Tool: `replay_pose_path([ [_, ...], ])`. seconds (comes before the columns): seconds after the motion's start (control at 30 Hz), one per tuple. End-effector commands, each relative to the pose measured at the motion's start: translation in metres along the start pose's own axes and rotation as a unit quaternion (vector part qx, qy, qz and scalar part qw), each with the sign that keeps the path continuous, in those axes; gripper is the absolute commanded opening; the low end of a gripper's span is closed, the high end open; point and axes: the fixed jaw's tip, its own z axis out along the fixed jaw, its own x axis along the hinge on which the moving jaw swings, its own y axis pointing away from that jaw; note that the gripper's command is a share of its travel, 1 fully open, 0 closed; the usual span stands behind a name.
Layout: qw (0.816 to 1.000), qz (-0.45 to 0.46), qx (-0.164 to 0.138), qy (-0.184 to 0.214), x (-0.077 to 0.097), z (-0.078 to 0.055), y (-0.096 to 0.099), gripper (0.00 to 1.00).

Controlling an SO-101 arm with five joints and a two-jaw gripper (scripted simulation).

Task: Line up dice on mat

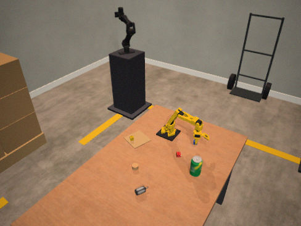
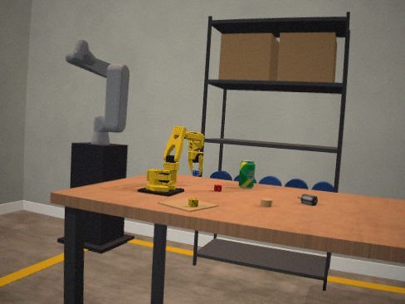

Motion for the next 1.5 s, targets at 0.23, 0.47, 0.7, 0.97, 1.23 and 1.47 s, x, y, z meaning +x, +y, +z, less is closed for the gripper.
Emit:
replay_pose_path([
  [0.23, 1.000, 0.003, 0.004, -0.009, 0.000, -0.006, -0.001, 0.00],
  [0.47, 0.998, 0.056, 0.003, -0.009, 0.013, -0.004, -0.022, 0.00],
  [0.7, 0.992, 0.122, 0.002, -0.010, 0.032, -0.002, -0.046, 0.00],
  [0.97, 0.979, 0.205, 0.000, -0.010, 0.061, 0.000, -0.071, 0.00],
  [1.23, 0.976, 0.217, 0.000, -0.011, 0.065, 0.001, -0.075, 0.00],
  [1.47, 0.972, 0.236, 0.000, -0.011, 0.072, 0.001, -0.080, 0.00],
])
